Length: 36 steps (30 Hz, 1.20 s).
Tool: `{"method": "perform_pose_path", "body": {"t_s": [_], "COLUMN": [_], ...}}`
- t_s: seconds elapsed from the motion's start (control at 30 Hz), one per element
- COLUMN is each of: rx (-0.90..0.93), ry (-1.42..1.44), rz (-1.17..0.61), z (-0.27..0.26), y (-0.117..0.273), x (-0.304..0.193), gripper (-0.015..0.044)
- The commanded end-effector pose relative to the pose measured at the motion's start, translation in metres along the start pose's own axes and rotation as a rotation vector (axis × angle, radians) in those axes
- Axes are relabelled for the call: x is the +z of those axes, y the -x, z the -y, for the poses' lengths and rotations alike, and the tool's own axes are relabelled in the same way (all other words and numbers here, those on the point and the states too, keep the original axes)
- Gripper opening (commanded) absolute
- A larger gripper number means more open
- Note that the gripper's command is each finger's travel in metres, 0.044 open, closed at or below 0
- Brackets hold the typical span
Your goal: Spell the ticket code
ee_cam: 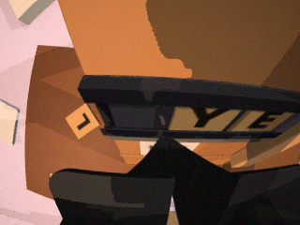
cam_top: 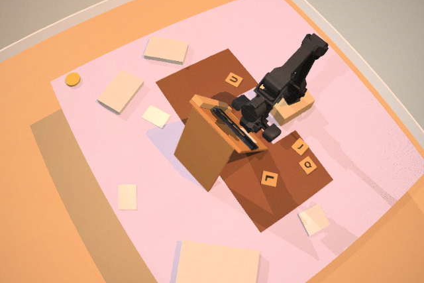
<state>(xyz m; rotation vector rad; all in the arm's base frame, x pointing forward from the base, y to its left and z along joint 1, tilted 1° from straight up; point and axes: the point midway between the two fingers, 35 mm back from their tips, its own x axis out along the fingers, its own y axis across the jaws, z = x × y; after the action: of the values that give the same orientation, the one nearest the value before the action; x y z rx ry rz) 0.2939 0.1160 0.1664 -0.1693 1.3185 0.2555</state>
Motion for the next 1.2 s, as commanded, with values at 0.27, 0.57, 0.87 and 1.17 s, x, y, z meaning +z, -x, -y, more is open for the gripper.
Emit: {"method": "perform_pose_path", "body": {"t_s": [0.27,0.57,0.87,1.17], "rx": [-0.003,-0.003,-0.003,-0.003], "ry": [-0.001,-0.001,-0.001,-0.001], "rz": [0.004,0.004,0.004,0.005], "z": [0.001,0.000,0.000,0.000], "y": [-0.004,-0.007,-0.010,-0.014], "x": [0.005,0.009,0.012,0.015], "gripper": [0.0000,0.0000,0.0000,0.0000]}}
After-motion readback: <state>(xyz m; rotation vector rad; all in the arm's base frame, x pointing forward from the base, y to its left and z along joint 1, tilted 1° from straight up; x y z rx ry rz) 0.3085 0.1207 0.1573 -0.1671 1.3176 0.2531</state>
